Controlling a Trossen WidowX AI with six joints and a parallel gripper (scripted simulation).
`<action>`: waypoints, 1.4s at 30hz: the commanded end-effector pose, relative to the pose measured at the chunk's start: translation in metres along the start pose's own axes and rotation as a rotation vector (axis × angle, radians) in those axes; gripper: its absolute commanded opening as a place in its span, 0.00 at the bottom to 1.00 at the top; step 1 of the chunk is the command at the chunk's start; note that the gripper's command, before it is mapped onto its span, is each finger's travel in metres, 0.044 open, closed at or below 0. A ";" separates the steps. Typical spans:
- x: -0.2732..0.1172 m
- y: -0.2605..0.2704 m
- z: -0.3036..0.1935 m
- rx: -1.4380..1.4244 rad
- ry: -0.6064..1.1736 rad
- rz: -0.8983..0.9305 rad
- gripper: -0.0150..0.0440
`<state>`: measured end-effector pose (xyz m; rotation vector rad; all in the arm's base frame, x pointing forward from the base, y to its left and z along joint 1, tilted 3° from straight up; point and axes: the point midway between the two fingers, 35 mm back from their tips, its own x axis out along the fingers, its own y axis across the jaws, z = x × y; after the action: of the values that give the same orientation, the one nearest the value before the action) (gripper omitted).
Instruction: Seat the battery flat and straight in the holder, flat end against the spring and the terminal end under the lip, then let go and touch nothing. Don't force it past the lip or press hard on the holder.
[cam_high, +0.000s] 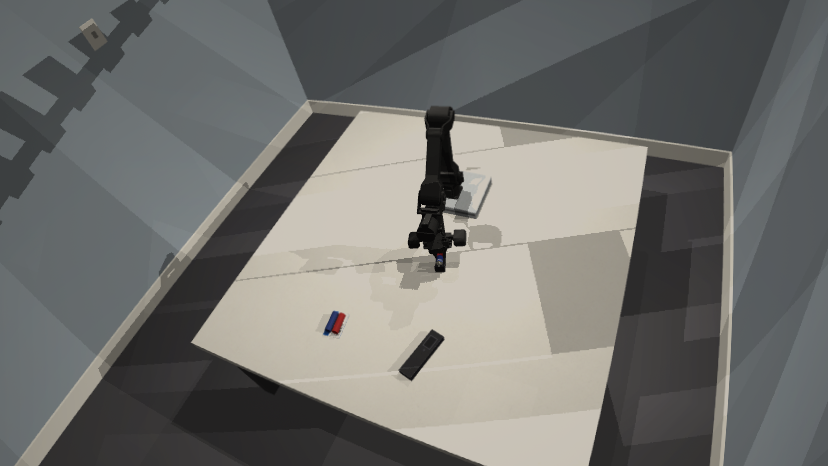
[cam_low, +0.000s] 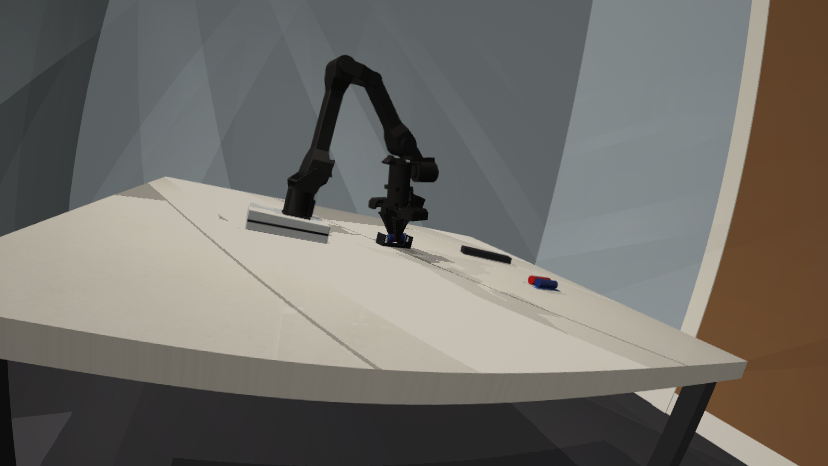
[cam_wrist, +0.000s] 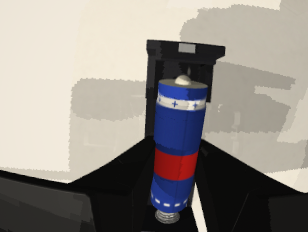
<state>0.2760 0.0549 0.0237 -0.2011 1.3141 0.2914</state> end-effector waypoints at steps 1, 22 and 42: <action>0.002 0.000 -0.003 0.004 0.036 -0.002 0.37; 0.005 0.000 0.001 -0.002 0.158 0.000 0.37; 0.007 0.000 0.009 -0.005 0.206 0.005 0.37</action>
<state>0.2843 0.0581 0.0197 -0.2370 1.5118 0.2875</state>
